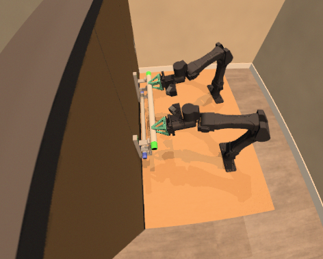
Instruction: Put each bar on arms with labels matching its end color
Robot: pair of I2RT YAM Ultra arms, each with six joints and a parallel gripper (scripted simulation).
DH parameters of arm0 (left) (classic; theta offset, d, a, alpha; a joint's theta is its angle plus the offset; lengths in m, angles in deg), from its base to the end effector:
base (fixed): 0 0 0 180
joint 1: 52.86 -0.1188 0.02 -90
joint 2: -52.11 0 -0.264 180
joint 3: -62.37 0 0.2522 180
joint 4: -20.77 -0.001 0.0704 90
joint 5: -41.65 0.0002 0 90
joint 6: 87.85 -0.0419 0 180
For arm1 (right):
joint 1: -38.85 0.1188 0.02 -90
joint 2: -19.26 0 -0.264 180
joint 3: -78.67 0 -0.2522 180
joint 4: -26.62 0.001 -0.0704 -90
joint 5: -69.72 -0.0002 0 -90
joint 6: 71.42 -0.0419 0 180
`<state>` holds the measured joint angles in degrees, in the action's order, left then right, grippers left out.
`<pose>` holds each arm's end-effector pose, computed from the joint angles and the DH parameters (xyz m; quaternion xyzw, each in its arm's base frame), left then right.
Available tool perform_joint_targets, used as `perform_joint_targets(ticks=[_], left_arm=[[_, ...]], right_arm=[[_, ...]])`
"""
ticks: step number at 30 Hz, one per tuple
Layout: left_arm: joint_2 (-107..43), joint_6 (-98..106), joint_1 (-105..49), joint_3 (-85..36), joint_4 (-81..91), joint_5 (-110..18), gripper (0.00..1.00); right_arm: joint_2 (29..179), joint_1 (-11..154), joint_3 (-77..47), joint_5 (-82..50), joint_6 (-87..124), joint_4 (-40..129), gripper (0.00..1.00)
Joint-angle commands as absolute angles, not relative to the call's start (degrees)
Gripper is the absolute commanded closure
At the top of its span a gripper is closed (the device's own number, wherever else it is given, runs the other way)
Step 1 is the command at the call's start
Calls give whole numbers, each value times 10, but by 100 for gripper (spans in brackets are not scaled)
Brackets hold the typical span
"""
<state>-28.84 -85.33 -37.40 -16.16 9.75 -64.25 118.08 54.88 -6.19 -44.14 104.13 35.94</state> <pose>0.3292 -0.0781 0.3429 0.5548 0.5513 0.4485 0.4325 0.4062 0.1001 0.3388 -0.5119 0.5838 -0.4802 0.4081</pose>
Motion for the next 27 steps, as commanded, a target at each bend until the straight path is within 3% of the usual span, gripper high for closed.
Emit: perform_joint_targets(ticks=[1, 27], left_arm=[[-256, -876, -372, -204, 155, -651, 100], [-275, -877, -377, -220, 158, -646, 100]], right_arm=[[1144, 549, -22, -453, 1083, 310, 100], [1162, 543, -2, -447, 1084, 312, 100]])
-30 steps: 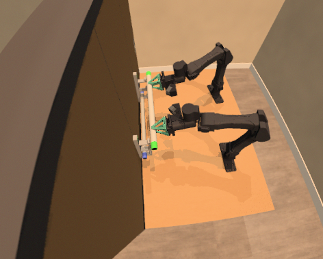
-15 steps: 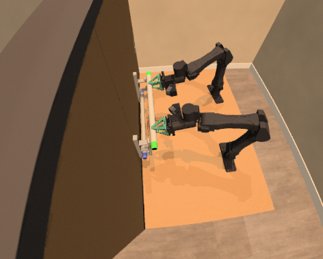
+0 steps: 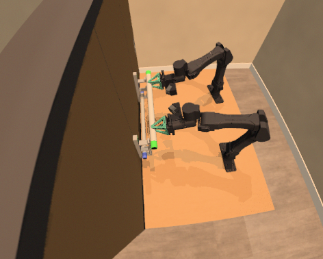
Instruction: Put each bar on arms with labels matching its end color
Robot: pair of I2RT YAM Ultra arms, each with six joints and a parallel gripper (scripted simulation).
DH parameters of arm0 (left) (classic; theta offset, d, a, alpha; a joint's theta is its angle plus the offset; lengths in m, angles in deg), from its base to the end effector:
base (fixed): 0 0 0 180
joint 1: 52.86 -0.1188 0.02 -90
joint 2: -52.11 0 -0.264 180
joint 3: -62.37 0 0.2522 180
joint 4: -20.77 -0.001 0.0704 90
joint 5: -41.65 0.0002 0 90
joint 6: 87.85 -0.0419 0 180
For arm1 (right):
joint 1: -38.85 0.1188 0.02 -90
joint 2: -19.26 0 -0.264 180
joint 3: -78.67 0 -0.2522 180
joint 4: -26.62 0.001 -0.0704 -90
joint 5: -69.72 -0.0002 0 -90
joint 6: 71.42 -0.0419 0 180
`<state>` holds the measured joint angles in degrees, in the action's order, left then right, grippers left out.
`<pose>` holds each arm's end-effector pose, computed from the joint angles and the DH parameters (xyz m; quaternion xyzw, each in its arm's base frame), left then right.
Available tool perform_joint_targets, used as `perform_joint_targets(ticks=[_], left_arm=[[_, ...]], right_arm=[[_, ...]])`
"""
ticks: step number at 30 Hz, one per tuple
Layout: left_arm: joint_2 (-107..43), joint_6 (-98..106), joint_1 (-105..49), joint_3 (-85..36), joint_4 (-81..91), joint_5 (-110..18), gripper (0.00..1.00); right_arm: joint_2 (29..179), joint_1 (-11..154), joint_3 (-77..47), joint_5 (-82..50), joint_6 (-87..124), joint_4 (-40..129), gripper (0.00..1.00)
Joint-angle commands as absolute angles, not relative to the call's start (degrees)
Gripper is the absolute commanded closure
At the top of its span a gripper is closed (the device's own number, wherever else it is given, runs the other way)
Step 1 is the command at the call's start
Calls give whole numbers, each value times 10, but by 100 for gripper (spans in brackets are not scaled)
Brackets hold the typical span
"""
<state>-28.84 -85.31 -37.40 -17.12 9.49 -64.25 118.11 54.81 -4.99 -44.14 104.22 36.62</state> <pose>0.3296 -0.0782 0.3485 0.5514 0.5496 0.4508 0.4367 0.4069 0.0998 0.3449 -0.5096 0.5826 -0.4821 0.4105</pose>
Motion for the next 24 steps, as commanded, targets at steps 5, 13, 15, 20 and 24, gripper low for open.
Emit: perform_joint_targets(ticks=[5, 13, 15, 20, 24], left_arm=[[-283, -878, -378, -226, 159, -644, 100], [-300, -878, -382, -241, 161, -641, 100], [-303, -878, -383, -244, 162, -640, 100], [-313, -878, -385, -252, 163, -638, 100], [-317, -879, -386, -256, 164, -637, 100]], right_arm=[[1169, 541, 7, -445, 1084, 312, 100], [1185, 536, 25, -440, 1085, 314, 100], [1188, 535, 29, -439, 1085, 315, 100], [1198, 533, 40, -436, 1085, 317, 100], [1202, 532, 45, -435, 1085, 317, 100]])
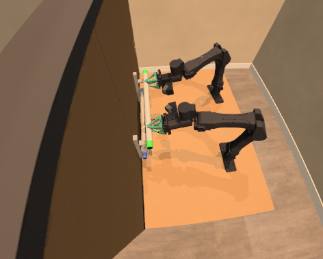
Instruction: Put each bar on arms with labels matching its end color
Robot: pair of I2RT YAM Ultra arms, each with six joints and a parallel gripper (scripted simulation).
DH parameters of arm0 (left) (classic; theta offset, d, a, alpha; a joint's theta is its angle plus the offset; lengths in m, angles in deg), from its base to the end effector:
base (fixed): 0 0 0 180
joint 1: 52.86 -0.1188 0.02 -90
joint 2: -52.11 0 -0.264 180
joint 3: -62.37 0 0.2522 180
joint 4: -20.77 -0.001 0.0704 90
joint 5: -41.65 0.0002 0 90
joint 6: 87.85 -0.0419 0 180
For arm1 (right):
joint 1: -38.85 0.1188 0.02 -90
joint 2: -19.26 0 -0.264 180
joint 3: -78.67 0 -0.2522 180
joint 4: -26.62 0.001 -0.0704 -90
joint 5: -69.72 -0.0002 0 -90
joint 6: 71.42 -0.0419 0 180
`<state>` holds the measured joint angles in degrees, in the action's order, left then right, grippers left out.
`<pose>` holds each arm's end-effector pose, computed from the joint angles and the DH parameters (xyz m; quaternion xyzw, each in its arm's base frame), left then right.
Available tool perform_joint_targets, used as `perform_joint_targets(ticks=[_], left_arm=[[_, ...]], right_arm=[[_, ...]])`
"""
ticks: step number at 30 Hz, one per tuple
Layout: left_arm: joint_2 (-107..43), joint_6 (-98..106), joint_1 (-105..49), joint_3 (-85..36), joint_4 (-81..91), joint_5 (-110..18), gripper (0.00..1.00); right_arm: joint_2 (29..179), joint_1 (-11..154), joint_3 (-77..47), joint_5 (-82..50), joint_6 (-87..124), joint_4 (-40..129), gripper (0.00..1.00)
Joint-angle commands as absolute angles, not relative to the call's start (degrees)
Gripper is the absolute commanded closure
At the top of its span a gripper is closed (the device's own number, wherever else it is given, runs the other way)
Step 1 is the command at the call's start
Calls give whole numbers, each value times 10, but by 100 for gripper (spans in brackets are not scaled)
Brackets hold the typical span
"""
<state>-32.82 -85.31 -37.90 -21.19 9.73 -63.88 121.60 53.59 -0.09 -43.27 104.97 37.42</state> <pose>0.3480 -0.0803 0.3517 0.5489 0.5498 0.4520 0.4384 0.4248 0.0959 0.3492 -0.5080 0.5804 -0.4868 0.4100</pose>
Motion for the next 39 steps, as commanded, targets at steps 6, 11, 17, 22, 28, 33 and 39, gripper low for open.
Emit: perform_joint_targets(ticks=[6, 11, 17, 22, 28, 33, 39], left_arm=[[-328, -879, -388, -266, 165, -635, 100], [-338, -879, -390, -275, 165, -633, 100], [-346, -879, -392, -283, 166, -631, 100], [-355, -879, -394, -291, 167, -629, 100], [-365, -879, -396, -301, 167, -627, 100], [-370, -878, -397, -306, 167, -626, 100], [-371, -878, -397, -306, 167, -626, 100]], right_arm=[[1213, 529, 58, -432, 1085, 320, 100], [1223, 526, 70, -429, 1085, 322, 100], [1231, 524, 80, -427, 1085, 324, 100], [1240, 522, 91, -425, 1085, 326, 100], [1250, 519, 105, -422, 1085, 329, 100], [1255, 518, 111, -421, 1084, 331, 100], [1256, 518, 112, -421, 1084, 331, 100]])
